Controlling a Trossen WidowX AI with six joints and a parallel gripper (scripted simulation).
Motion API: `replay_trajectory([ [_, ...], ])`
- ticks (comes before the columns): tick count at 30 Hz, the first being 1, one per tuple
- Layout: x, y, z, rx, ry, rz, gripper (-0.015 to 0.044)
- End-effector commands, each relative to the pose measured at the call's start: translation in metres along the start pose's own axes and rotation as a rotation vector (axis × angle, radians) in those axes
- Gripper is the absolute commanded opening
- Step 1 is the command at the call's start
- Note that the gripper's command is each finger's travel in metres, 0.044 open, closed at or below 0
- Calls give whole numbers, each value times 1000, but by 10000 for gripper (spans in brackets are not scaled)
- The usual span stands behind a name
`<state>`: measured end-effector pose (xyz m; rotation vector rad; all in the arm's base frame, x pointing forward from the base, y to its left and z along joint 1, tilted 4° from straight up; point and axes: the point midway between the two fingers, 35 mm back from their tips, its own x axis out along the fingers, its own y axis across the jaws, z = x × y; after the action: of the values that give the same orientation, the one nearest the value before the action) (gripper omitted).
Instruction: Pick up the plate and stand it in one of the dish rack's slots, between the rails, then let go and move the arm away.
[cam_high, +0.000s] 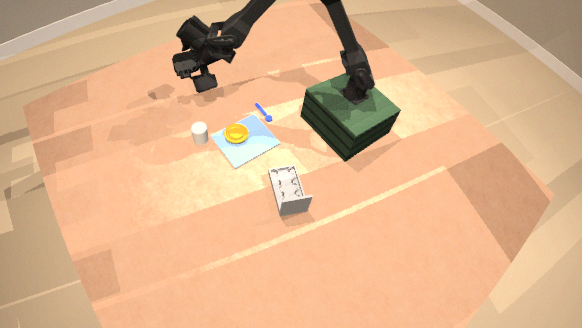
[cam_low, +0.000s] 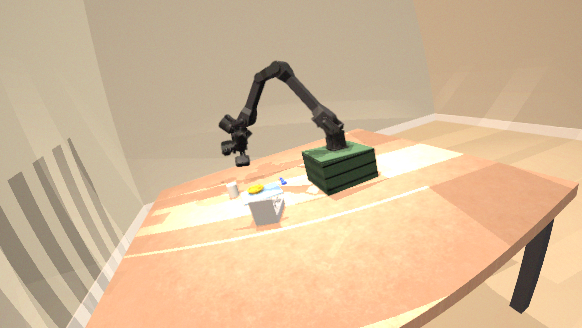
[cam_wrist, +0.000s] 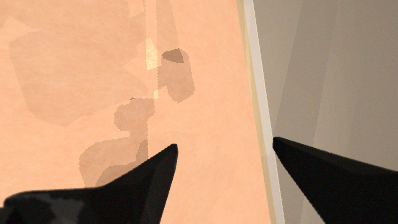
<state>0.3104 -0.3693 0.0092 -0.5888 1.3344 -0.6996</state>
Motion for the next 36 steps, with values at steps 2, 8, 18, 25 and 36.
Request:
replay_trajectory([
  [2,-20,40,10,-9,-21,164,400],
  [8,-52,87,15,-18,-7,368,400],
  [18,-118,152,3,-23,113,686,400],
  [25,-150,173,-7,-21,204,813,400],
  [36,-141,182,-8,-20,205,813,400],
])
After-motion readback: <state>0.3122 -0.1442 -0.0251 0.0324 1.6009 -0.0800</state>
